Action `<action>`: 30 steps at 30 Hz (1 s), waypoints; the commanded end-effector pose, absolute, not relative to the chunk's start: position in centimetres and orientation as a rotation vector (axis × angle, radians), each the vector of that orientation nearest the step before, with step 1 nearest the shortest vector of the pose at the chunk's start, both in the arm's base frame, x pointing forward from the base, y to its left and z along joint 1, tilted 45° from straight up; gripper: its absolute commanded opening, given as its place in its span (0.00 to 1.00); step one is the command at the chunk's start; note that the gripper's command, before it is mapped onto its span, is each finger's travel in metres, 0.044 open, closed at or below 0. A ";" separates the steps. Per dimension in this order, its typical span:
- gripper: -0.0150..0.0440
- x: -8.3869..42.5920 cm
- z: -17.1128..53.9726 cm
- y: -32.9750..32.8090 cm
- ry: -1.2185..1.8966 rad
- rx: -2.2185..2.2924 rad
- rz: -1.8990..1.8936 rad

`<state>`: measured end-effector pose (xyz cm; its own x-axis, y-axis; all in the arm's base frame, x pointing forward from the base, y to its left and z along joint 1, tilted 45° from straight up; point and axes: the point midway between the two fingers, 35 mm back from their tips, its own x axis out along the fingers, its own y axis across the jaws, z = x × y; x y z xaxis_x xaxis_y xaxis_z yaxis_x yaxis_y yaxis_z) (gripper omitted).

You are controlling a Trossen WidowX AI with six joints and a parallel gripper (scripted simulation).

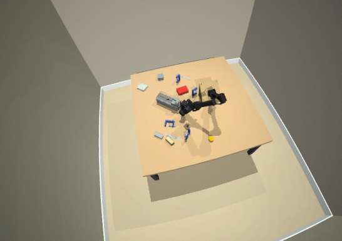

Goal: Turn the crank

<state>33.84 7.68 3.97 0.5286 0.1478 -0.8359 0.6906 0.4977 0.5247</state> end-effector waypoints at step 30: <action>0.88 33.8 4.0 7.7 0.986 1.023 -0.403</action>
<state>33.86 7.70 4.01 0.5288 0.1486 -0.8356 0.6903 0.4975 0.5253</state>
